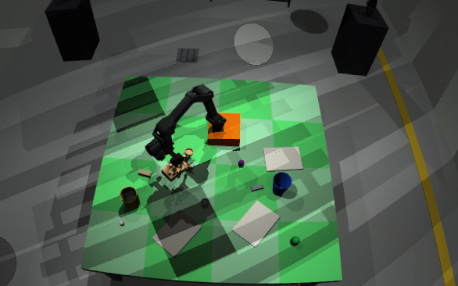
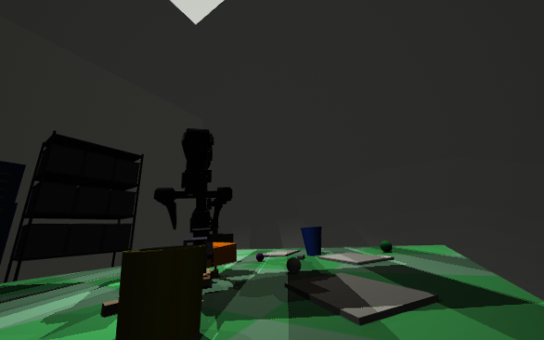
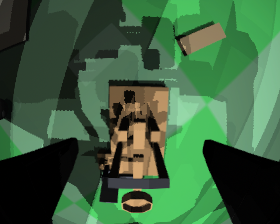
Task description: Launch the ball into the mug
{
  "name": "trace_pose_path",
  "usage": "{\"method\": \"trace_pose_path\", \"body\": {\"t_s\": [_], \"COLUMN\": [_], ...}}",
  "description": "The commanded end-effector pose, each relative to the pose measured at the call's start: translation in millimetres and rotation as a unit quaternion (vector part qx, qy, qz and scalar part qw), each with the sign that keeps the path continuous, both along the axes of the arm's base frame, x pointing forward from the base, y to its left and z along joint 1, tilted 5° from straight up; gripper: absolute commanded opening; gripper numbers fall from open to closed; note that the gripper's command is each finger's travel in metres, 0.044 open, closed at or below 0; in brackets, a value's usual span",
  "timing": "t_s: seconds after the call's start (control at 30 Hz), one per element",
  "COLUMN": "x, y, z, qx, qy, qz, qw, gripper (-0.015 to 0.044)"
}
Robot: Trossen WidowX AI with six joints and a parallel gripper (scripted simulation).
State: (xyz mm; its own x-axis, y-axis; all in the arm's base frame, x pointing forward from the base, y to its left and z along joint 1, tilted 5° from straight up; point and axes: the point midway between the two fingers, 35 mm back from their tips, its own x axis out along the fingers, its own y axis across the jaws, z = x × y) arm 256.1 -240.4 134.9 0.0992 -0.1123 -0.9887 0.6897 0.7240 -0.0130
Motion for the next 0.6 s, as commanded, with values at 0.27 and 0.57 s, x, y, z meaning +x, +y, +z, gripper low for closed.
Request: {"method": "trace_pose_path", "body": {"t_s": [0.27,0.57], "x": [-4.0,46.1], "y": [19.2,149.1], "z": [28.5,-14.0], "qx": [0.010,0.015], "qy": [0.011,0.022], "qz": [0.009,0.124], "qw": [1.000,0.992], "gripper": [0.0387,0.0300]}}
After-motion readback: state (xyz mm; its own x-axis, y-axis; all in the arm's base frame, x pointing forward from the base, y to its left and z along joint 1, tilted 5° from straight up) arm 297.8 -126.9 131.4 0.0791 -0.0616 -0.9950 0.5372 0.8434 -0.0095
